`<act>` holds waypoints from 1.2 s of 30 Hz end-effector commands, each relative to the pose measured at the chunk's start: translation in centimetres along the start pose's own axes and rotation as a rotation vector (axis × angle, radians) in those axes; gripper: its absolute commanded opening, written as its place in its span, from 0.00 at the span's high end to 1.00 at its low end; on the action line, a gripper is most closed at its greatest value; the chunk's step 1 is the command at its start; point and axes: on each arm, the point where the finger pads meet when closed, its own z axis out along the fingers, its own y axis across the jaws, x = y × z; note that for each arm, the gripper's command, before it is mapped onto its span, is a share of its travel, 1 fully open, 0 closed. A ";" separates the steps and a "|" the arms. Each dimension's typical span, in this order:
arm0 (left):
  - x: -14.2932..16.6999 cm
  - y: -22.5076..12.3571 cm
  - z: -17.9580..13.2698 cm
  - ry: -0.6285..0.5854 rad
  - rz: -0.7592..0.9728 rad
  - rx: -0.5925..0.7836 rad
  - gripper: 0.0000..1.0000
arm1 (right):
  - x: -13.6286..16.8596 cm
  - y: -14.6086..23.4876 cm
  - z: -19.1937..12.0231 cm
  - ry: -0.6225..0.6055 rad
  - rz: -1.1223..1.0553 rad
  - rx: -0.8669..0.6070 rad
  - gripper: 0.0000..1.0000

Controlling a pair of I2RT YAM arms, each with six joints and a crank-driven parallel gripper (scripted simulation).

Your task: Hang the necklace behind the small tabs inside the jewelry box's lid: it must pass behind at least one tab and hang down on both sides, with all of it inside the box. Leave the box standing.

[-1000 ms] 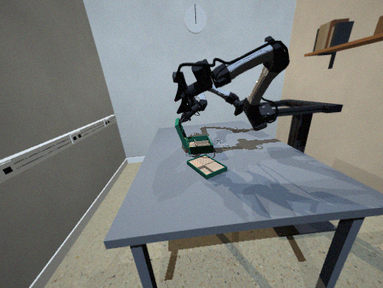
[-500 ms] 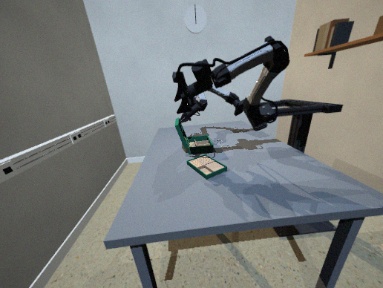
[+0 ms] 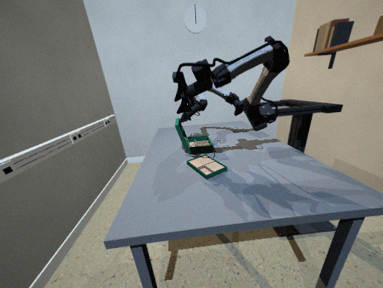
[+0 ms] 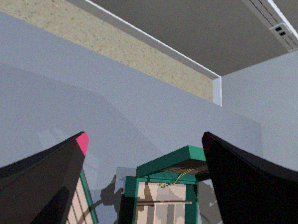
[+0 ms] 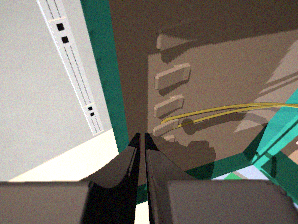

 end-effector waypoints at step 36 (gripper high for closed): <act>-3.3 -0.1 -0.6 -0.083 -0.002 0.010 0.00 | -0.3 2.2 -3.9 -0.006 0.033 -0.044 0.96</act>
